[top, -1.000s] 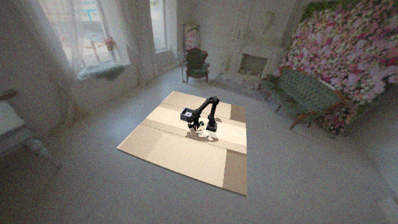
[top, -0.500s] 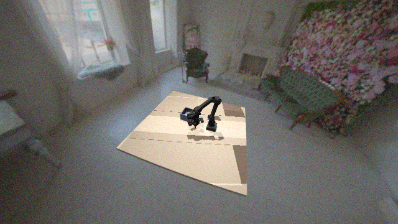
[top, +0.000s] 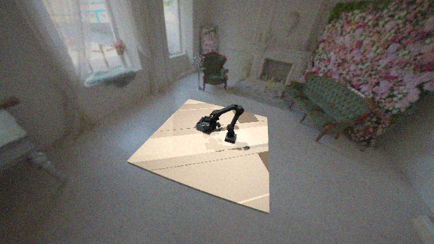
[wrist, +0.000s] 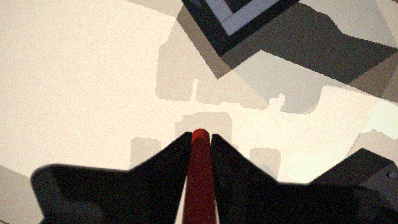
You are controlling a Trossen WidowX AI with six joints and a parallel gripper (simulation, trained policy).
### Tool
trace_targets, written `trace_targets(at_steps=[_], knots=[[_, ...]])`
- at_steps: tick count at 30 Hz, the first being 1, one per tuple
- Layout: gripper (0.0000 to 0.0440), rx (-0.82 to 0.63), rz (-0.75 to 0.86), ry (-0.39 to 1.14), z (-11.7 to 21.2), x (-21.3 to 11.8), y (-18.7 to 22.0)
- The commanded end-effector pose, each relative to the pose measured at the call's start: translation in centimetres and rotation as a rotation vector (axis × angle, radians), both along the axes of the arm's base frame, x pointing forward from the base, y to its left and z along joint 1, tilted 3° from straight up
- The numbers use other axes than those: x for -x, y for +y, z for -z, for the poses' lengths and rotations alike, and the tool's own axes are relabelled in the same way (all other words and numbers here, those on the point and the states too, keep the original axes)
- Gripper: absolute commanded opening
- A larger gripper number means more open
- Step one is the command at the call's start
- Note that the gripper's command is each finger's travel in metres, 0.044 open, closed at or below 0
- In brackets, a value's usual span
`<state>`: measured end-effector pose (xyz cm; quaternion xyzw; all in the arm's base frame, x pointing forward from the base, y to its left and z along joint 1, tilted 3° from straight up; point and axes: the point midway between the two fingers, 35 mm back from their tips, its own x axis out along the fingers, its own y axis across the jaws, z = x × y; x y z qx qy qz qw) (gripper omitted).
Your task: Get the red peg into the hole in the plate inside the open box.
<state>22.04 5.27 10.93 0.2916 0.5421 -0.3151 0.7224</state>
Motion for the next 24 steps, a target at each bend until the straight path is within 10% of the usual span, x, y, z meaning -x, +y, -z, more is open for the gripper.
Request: trace_targets(at_steps=[1, 24], knots=[[0.0000, 0.018, -0.001, -0.033, -1.5, -0.8, -1.0], [0.0000, 0.071, 0.132, -0.107, -3.0, -5.7, -9.0]])
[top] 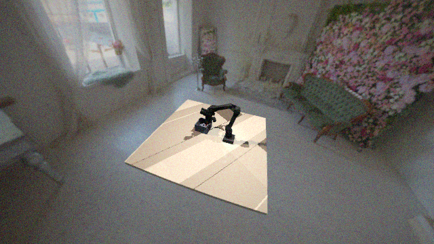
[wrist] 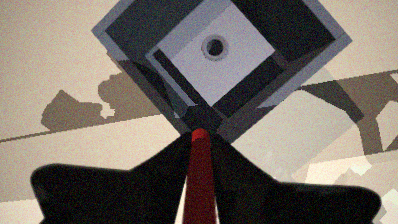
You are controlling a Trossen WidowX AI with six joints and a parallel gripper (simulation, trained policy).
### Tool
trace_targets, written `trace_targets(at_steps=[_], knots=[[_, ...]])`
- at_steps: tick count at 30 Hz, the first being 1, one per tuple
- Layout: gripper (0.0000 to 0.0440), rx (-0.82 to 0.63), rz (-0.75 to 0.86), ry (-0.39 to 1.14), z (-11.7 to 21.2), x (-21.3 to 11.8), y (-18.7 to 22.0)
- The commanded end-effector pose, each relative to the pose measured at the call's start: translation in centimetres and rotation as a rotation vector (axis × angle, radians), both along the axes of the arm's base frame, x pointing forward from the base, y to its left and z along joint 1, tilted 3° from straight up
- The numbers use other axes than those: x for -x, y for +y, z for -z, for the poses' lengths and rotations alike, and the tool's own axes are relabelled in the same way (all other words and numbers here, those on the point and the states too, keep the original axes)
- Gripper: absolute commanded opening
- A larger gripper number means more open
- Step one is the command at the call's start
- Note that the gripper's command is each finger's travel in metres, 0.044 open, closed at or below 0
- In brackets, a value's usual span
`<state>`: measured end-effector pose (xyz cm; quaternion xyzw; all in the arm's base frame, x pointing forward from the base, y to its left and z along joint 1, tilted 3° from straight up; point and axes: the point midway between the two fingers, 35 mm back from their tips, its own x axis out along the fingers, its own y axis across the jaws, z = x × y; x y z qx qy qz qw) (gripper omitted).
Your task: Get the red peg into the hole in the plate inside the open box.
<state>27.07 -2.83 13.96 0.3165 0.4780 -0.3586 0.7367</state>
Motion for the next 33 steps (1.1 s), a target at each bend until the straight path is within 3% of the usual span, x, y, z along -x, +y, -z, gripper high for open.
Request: trace_targets(at_steps=[1, 30, 33], knots=[[0.0000, 0.013, 0.020, -0.012, 0.0, -0.9, -1.2], [0.0000, -0.029, 0.113, 0.018, 4.6, -4.9, -7.5], [0.0033, -0.029, 0.104, 0.038, 5.3, -5.0, -7.7]])
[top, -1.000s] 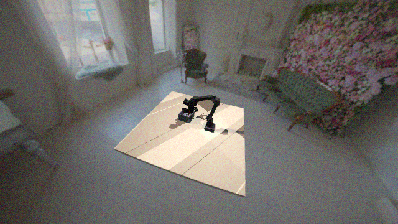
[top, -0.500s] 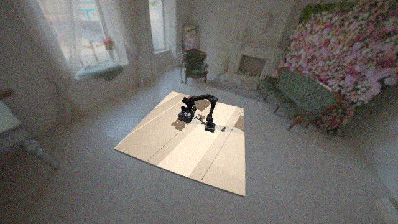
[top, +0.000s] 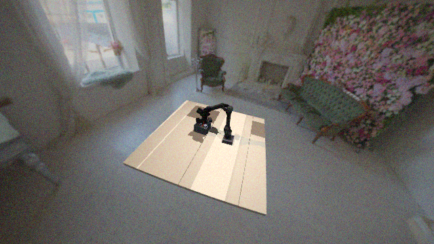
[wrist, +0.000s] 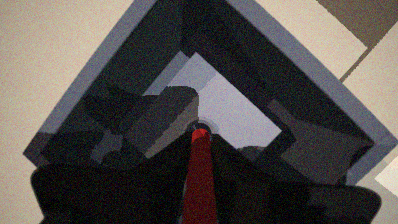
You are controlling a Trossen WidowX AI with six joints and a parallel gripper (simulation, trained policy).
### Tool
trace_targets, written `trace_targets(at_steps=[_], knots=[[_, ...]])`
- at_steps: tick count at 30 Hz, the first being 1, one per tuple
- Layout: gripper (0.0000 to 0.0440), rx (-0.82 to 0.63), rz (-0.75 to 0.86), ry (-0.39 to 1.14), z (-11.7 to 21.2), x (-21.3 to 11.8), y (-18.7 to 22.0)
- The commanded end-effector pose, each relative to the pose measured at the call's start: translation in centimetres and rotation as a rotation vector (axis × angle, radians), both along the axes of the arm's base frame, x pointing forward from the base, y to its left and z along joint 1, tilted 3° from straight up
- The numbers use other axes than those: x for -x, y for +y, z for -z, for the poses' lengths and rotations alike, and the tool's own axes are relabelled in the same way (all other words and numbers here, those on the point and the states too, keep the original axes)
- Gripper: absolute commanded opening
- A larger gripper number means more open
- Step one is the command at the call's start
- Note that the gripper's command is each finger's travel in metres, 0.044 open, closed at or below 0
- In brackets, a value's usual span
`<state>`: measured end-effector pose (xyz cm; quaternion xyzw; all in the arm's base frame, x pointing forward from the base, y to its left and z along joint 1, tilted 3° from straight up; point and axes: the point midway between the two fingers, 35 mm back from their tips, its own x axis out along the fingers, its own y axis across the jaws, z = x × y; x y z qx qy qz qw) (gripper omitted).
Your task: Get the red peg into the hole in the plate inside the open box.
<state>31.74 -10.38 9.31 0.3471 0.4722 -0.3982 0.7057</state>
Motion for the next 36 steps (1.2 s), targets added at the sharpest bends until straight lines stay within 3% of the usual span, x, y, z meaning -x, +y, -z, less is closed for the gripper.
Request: trace_targets(at_steps=[1, 4, 7, 36], knots=[[0.0055, -0.008, -0.014, 0.019, 0.9, -0.4, -0.3], [0.0126, -0.006, -0.029, 0.036, 1.3, -0.5, -0.5], [0.0142, -0.008, -0.043, 0.065, 1.6, -0.5, -0.6], [0.0095, -0.025, -0.142, 0.142, 0.8, -4.8, -4.4]])
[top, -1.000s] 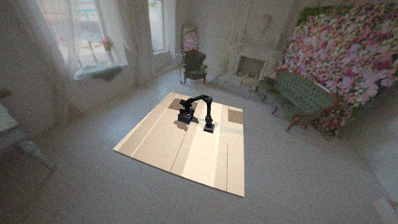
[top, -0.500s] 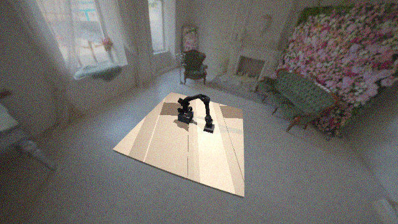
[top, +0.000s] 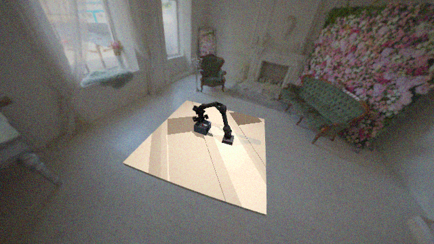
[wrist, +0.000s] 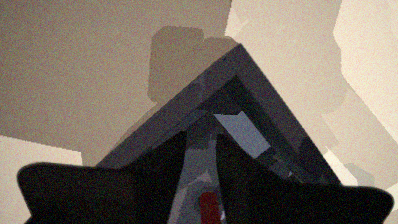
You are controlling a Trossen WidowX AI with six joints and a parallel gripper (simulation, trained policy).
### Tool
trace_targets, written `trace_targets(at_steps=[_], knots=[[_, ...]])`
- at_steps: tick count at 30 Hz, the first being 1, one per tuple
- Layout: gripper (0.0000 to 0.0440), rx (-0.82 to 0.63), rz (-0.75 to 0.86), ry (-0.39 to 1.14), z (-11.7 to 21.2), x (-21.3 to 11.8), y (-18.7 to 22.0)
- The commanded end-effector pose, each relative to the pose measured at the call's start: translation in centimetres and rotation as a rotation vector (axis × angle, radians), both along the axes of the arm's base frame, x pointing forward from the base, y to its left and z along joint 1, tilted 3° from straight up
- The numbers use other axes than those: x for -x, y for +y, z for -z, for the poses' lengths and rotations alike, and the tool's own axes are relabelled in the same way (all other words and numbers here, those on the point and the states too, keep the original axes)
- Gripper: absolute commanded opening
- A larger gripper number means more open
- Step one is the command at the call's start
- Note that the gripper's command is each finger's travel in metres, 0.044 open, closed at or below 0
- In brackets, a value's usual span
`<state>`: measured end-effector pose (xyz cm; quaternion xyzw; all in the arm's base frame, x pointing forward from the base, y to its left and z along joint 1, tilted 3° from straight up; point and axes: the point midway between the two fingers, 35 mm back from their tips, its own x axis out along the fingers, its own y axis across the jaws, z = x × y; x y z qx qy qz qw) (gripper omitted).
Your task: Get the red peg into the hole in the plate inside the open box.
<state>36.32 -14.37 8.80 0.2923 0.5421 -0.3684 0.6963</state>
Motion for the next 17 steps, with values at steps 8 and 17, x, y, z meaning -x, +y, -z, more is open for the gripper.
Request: trace_targets(at_steps=[8, 17], knots=[[0.0089, -0.022, -0.012, 0.033, 0.4, -0.5, -1.7], [0.0088, -0.026, -0.006, 0.045, 0.5, -0.4, -3.6]])
